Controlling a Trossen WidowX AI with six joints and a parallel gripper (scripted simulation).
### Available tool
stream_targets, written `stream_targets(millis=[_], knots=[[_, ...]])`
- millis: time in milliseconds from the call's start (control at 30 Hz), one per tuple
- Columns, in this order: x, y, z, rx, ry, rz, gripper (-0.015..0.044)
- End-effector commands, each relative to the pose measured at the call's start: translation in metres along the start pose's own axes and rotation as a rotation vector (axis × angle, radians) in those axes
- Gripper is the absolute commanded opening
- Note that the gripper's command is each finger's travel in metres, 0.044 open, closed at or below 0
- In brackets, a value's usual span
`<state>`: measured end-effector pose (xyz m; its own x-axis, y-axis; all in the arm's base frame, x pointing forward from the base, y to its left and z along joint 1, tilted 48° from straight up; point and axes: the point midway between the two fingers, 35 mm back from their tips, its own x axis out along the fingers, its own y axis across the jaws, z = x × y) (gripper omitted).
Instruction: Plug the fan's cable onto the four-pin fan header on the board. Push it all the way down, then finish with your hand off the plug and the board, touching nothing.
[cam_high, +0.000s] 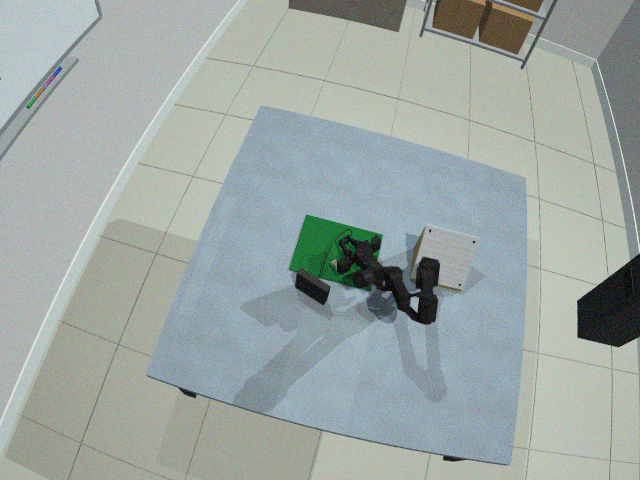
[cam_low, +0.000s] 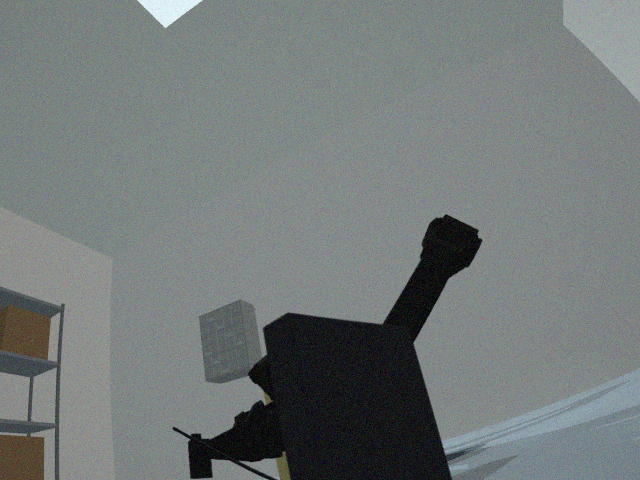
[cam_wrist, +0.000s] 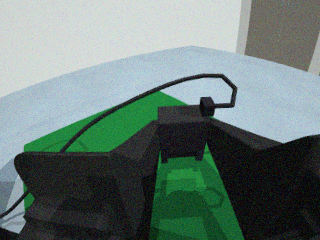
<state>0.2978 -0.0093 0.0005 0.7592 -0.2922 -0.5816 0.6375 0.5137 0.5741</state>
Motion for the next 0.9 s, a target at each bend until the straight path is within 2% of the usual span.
stream_targets(millis=[0, 867], knots=[[0.001, 0.0, -0.003, 0.002, -0.003, -0.002, 0.0], [0.005, -0.001, -0.026, 0.003, -0.002, -0.002, 0.0]])
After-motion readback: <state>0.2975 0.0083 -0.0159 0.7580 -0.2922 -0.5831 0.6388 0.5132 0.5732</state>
